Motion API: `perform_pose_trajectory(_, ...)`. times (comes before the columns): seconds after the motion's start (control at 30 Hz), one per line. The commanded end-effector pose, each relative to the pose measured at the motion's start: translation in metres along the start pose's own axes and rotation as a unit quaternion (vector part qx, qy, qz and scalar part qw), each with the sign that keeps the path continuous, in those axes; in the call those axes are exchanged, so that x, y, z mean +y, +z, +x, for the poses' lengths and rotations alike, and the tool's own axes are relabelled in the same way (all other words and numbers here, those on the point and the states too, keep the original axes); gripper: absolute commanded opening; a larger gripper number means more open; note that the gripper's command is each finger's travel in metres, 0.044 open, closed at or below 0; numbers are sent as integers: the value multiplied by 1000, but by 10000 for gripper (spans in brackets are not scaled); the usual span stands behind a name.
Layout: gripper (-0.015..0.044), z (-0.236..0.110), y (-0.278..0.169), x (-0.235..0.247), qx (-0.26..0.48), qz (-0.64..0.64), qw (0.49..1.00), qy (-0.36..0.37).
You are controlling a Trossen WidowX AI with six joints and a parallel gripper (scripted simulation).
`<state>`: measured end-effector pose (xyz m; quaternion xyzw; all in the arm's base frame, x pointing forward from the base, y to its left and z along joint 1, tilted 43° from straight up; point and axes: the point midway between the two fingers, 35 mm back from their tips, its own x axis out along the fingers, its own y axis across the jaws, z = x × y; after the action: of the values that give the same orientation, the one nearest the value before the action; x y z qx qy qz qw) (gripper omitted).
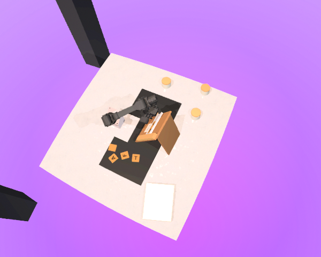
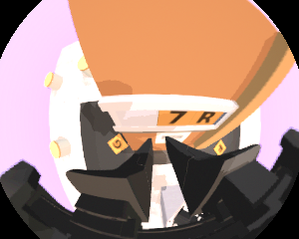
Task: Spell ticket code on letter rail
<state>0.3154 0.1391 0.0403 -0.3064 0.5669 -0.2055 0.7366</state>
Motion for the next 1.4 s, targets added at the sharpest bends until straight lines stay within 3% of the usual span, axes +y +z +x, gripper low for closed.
perform_pose_trajectory(0.0,157,-30,-7,-8,-41,-111,993,5)
perform_pose_trajectory(0.17,289,-75,-23,-18,-110,-349,931,5)
perform_pose_trajectory(0.37,440,-120,-47,-31,-190,-598,778,-30)
perform_pose_trajectory(0.5,440,-139,-62,-40,-226,-709,664,-66)
perform_pose_trajectory(1.23,440,-140,-63,-40,-228,-714,658,-68)
perform_pose_trajectory(1.37,340,-127,-56,-52,-217,-657,720,-47)
